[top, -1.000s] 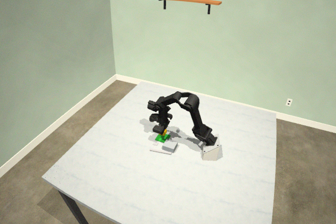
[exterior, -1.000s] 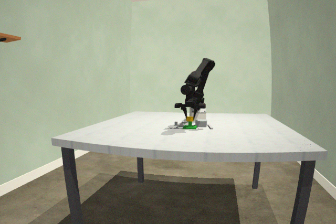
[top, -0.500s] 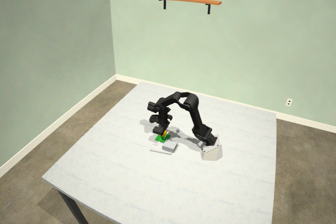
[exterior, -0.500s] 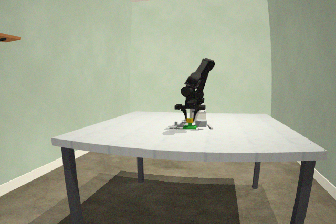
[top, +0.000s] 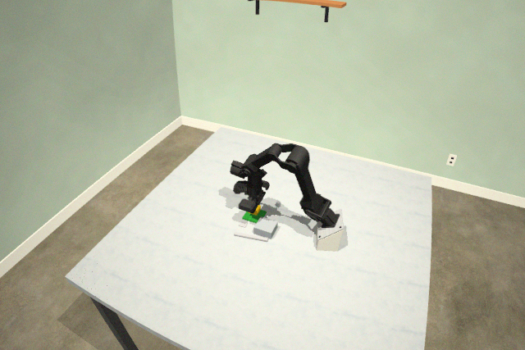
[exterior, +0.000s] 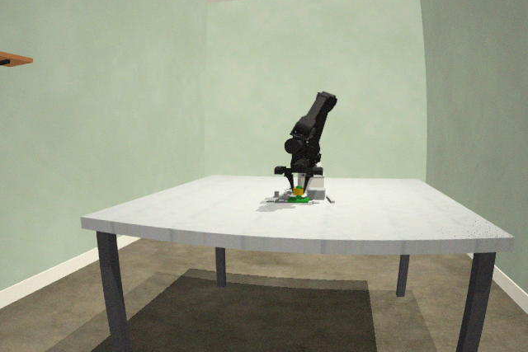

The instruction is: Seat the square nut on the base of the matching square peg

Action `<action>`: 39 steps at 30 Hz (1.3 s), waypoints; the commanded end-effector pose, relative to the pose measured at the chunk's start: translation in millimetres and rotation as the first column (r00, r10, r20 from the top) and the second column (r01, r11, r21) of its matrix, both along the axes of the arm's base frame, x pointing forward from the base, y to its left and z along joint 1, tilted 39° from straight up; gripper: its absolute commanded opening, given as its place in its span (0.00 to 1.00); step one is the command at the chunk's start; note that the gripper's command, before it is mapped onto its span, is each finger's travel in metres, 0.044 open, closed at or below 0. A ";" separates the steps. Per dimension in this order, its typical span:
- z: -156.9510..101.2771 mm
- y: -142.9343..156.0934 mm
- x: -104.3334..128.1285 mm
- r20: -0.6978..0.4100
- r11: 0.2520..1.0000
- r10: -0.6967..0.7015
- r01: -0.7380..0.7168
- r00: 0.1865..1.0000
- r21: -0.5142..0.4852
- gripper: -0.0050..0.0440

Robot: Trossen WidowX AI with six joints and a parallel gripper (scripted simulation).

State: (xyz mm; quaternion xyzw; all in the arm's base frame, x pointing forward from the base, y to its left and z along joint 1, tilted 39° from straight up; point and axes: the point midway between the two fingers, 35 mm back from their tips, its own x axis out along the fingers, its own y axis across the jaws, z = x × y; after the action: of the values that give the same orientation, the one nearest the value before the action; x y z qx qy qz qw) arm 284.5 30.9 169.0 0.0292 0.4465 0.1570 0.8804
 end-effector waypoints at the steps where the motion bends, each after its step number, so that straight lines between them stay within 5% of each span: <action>1: -2.8 0.8 2.5 -0.001 1.000 -0.001 0.001 1.000 0.000 0.10; 39: -12.1 5.2 8.6 0.000 1.000 0.002 -0.002 1.000 0.001 0.10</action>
State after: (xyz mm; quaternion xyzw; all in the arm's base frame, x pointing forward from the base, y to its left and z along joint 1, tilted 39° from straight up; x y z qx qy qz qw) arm 293.1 36.1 156.9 0.0290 0.4464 0.1580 0.8803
